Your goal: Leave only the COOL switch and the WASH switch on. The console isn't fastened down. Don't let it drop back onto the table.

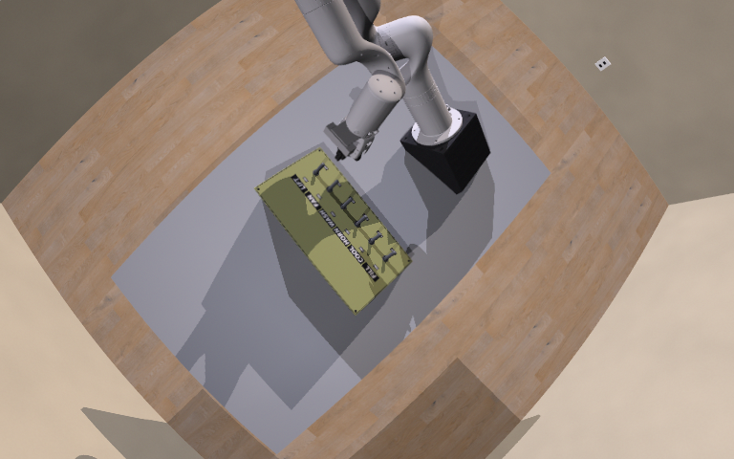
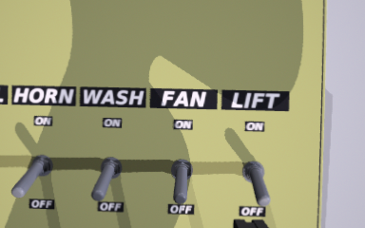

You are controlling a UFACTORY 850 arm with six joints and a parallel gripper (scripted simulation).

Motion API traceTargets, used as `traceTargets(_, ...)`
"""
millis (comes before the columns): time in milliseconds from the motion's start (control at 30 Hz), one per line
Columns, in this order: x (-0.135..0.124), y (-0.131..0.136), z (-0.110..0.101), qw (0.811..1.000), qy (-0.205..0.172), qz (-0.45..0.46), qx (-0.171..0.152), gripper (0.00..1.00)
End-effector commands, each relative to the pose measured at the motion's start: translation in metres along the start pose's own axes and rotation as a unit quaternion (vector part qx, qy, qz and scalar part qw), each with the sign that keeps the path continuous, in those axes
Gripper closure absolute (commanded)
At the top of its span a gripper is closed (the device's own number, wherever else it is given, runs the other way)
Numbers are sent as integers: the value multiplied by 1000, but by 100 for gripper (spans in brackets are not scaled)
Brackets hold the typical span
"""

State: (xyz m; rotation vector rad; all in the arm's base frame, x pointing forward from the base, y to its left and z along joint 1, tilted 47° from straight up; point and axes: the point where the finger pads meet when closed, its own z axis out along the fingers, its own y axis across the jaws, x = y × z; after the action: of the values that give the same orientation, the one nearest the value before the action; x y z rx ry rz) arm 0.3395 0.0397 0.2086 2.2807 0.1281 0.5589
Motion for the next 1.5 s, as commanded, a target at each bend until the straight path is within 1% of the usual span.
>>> traceTargets(0,-16,-63,2,1000,2,3,-4,100)
traceTargets(67,-16,-63,2,1000,2,3,-4,100)
traceTargets(100,-26,-82,3,1000,2,3,-6,100)
traceTargets(133,-26,-82,3,1000,2,3,-6,100)
traceTargets(167,-34,-97,5,1000,3,4,-8,100)
traceTargets(233,-34,-97,5,1000,3,4,-8,100)
traceTargets(300,-42,-109,6,1000,4,4,-10,100)
traceTargets(1467,-43,-110,6,1000,4,4,-11,100)
